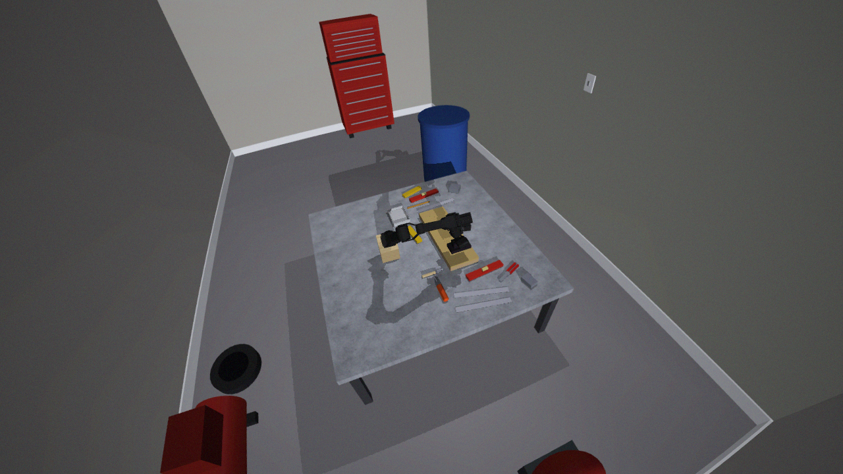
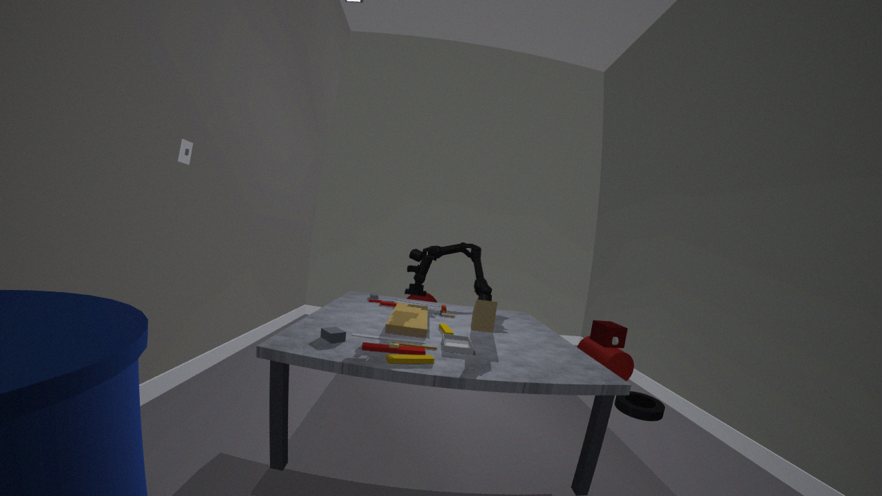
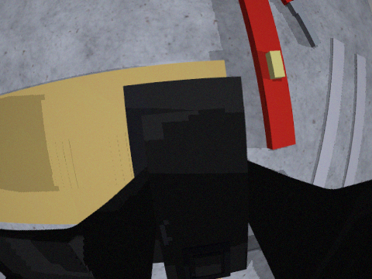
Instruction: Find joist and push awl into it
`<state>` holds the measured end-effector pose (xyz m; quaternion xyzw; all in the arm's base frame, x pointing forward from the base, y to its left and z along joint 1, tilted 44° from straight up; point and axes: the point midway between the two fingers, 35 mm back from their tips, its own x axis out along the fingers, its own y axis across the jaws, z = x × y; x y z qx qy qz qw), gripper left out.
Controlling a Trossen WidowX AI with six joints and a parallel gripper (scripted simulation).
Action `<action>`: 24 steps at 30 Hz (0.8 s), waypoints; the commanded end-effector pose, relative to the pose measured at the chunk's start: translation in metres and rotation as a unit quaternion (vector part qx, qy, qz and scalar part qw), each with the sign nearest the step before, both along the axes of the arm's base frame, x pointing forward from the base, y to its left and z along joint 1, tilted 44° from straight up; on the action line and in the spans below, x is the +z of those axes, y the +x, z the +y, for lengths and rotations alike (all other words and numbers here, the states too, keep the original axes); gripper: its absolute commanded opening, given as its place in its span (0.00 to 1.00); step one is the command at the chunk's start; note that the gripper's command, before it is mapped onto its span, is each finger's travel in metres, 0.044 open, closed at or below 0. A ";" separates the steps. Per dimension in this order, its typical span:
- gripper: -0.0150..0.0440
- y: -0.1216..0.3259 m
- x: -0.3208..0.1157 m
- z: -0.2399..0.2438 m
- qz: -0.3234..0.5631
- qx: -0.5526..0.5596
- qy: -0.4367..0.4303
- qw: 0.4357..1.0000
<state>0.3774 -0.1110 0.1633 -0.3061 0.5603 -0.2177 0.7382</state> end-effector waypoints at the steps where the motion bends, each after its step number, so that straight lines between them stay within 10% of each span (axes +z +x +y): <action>1: 0.25 0.002 -0.007 -0.004 0.003 0.003 0.002 1.000; 24: 0.25 0.001 -0.039 -0.036 0.003 0.004 0.001 1.000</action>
